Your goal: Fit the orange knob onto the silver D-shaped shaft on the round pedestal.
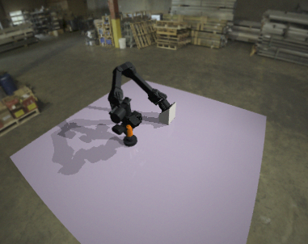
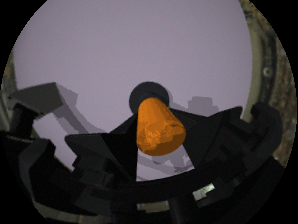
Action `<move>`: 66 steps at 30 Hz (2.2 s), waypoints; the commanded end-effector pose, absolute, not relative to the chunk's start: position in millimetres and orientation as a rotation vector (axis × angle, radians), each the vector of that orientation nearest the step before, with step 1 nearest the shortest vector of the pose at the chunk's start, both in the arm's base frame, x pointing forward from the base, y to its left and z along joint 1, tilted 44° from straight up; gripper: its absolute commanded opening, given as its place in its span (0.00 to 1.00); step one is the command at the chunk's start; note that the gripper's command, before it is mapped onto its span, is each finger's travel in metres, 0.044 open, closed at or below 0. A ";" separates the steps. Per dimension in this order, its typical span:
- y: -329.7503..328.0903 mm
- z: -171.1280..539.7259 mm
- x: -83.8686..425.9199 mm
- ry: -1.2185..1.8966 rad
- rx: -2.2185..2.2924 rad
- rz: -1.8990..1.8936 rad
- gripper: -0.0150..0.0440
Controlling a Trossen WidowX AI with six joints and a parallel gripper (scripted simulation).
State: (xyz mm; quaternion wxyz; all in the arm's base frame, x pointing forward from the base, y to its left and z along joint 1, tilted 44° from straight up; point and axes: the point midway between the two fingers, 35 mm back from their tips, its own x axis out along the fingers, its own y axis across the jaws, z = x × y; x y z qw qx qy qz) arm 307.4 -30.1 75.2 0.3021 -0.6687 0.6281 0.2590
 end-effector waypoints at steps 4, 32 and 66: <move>-30.7 75.0 308.7 1.664 -1.776 0.686 0.25; -29.0 75.9 308.1 1.642 -1.918 0.889 0.25; -28.0 77.4 309.3 1.603 -2.055 1.098 0.25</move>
